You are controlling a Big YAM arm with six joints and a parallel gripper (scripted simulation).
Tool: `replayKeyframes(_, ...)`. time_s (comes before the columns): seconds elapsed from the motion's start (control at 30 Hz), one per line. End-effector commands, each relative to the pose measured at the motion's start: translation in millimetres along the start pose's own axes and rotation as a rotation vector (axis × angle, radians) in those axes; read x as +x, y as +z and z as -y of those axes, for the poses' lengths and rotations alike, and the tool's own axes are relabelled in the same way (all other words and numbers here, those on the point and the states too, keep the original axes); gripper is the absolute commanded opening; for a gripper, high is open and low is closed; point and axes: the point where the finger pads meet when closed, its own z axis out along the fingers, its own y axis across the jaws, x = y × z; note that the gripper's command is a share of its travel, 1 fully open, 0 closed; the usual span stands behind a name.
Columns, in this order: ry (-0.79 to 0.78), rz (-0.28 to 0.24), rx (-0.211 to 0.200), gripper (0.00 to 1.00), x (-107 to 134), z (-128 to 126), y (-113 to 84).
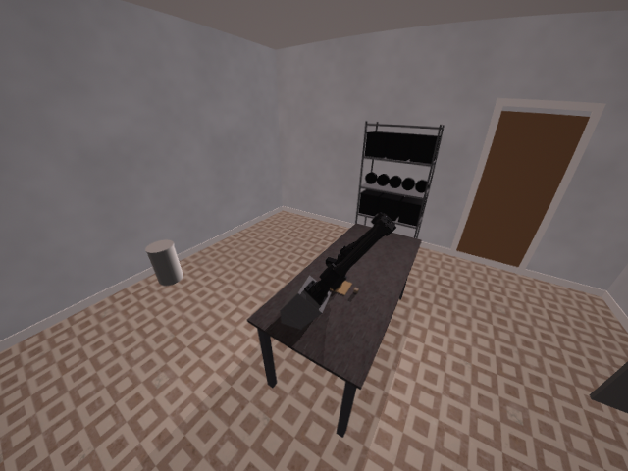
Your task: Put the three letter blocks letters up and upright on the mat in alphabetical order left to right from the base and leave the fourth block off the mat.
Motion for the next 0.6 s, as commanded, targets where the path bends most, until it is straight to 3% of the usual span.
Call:
replayKeyframes(0.0,0.005,0.000,0.014,0.45,1.1,1.6,-10.3)
replayKeyframes(0.2,-0.002,0.001,0.020,0.45,-2.2,2.5,-15.8)
replayKeyframes(0.23,0.026,-0.002,0.002,0.45,8.1,-0.5,-10.7)
replayKeyframes(0.33,-0.001,0.002,0.020,0.45,-2.2,2.4,-23.6)
replayKeyframes(0.57,0.001,0.001,0.023,0.45,-2.0,3.7,-43.1)
